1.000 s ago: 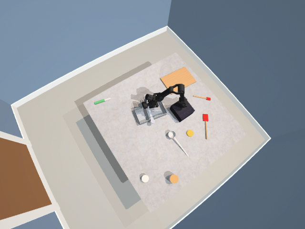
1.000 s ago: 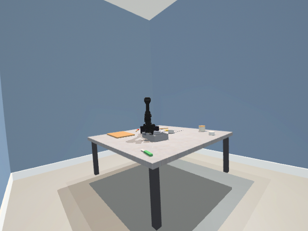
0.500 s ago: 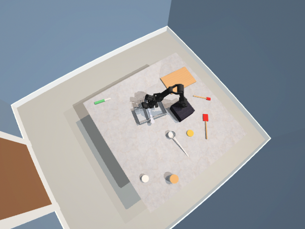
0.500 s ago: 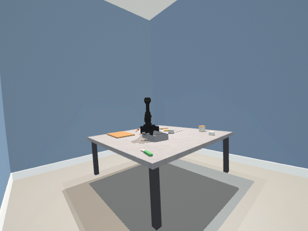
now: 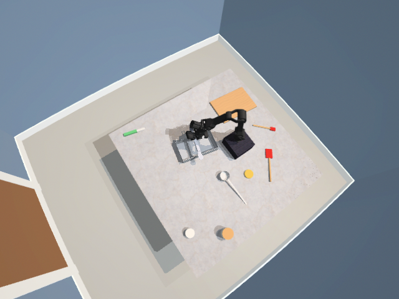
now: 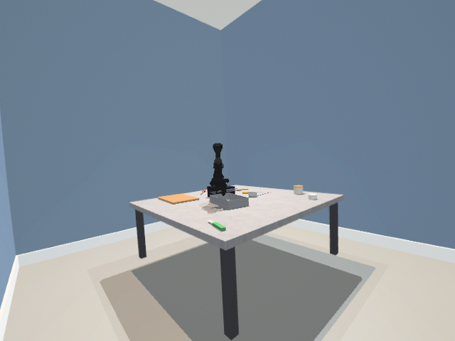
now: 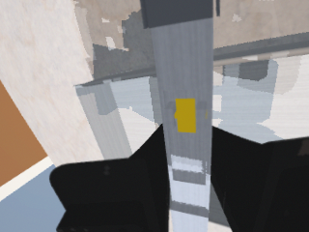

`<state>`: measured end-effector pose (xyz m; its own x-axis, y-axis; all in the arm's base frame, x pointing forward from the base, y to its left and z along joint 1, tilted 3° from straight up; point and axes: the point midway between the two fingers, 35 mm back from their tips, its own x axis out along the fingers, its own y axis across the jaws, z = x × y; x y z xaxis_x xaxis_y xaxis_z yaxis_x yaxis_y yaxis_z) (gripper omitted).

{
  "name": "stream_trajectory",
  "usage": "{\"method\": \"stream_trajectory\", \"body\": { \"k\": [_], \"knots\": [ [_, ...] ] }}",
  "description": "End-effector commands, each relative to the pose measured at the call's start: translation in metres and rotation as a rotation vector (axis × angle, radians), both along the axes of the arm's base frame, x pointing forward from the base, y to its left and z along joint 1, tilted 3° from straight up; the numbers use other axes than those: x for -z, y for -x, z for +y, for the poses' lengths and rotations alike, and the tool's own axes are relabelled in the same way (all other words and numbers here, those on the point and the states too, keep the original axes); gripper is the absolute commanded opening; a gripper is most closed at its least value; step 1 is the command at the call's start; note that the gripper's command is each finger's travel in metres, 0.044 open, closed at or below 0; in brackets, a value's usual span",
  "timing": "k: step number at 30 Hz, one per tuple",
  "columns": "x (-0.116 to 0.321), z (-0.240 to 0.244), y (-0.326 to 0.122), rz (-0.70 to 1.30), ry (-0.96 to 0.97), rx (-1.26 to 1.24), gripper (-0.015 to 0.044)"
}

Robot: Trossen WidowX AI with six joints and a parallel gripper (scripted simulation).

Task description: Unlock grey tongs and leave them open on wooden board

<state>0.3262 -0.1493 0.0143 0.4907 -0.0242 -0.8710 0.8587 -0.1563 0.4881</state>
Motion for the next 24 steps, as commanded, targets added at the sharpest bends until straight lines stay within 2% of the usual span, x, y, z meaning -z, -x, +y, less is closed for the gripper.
{"method": "stream_trajectory", "body": {
  "k": [1, 12, 24],
  "knots": [
    [-0.0348, -0.0039, -0.0044, -0.033, 0.022, -0.001, -0.0150],
    [-0.0343, -0.0041, -0.0048, -0.019, 0.019, 0.000, -0.0150],
    [-0.0301, -0.0046, -0.0076, 0.146, -0.014, -0.001, -0.0150]
  ]
}}
